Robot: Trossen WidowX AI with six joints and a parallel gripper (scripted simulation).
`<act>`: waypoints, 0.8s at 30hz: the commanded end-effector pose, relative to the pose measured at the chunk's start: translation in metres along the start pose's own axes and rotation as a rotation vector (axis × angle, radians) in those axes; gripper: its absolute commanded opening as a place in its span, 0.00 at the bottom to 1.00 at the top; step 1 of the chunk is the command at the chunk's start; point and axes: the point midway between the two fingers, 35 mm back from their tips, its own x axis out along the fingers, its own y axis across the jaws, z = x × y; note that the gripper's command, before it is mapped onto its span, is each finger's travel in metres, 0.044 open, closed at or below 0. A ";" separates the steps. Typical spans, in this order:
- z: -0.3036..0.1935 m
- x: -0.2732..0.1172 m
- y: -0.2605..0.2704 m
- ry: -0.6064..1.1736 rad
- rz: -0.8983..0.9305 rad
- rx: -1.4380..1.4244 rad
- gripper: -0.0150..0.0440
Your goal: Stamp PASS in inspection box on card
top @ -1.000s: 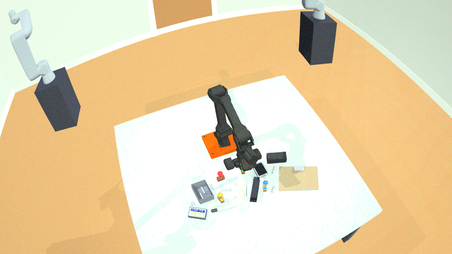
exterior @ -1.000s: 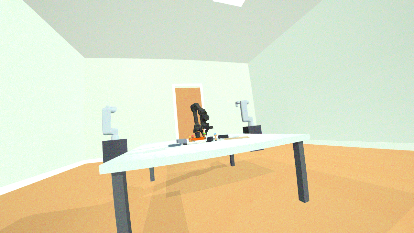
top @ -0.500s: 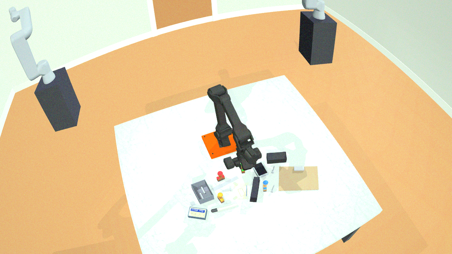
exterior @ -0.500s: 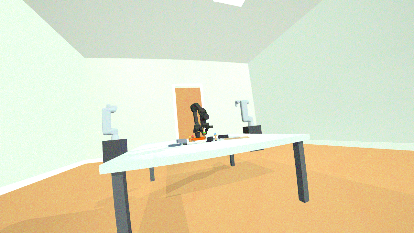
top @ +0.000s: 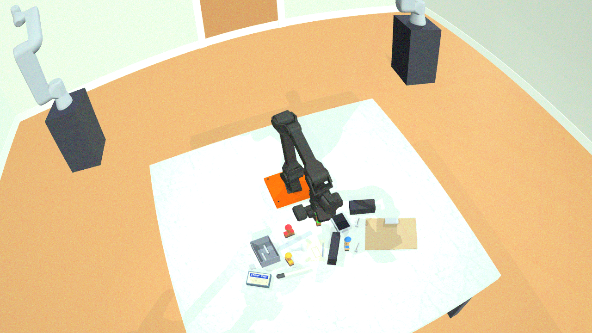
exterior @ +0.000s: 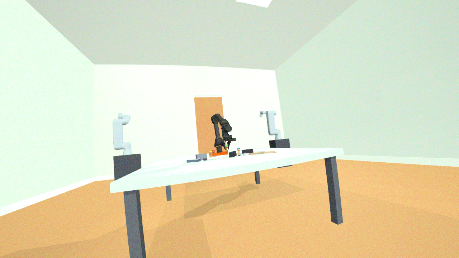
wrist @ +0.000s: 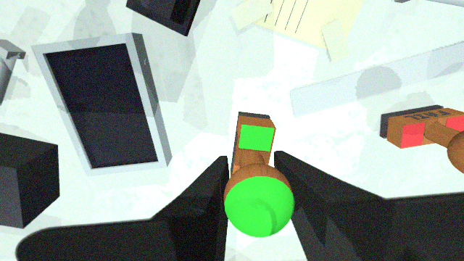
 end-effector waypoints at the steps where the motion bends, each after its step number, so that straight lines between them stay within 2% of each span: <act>1: 0.000 -0.002 0.000 0.002 0.003 0.000 0.25; 24: -0.001 -0.014 0.000 0.002 0.005 0.000 0.25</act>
